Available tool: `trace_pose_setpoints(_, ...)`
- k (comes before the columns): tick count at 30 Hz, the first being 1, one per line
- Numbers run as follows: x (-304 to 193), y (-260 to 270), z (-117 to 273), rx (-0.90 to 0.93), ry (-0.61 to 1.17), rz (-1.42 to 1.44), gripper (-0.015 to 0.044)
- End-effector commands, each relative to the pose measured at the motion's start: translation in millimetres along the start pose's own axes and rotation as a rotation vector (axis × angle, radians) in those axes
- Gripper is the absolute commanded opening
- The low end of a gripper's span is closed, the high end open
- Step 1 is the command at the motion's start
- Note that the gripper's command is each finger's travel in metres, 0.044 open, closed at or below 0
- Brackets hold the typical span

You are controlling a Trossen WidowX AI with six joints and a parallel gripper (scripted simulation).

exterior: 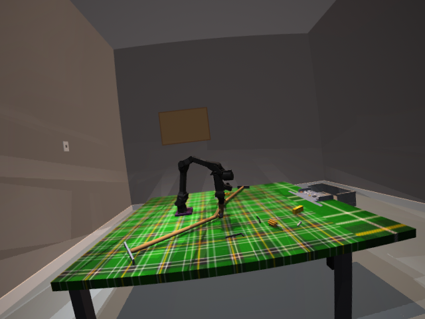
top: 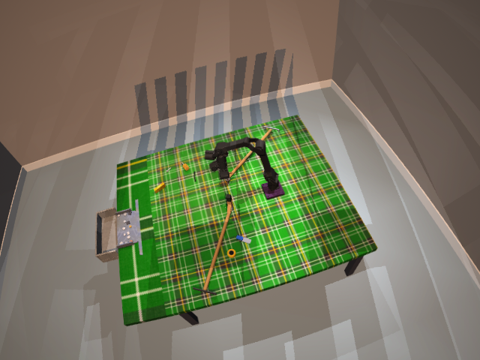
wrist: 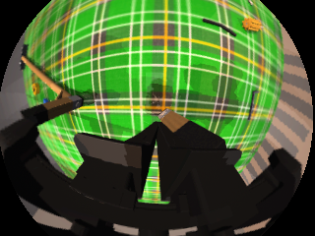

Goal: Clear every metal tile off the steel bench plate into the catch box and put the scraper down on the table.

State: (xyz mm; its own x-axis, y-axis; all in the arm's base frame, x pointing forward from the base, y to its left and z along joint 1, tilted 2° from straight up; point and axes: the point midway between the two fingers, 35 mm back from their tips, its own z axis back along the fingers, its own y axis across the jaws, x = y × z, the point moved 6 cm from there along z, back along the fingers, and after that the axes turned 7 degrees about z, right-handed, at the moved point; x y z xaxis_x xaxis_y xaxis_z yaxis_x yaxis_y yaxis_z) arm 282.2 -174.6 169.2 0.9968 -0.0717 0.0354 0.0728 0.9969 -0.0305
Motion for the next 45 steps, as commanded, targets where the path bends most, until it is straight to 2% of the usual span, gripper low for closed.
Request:
trace_pose_setpoints(1,-6,-15,-6,-0.005,0.031,-0.021,0.0000)
trace_pose_setpoints(45,-24,-83,-6,-0.012,0.034,-0.021,0.0000)
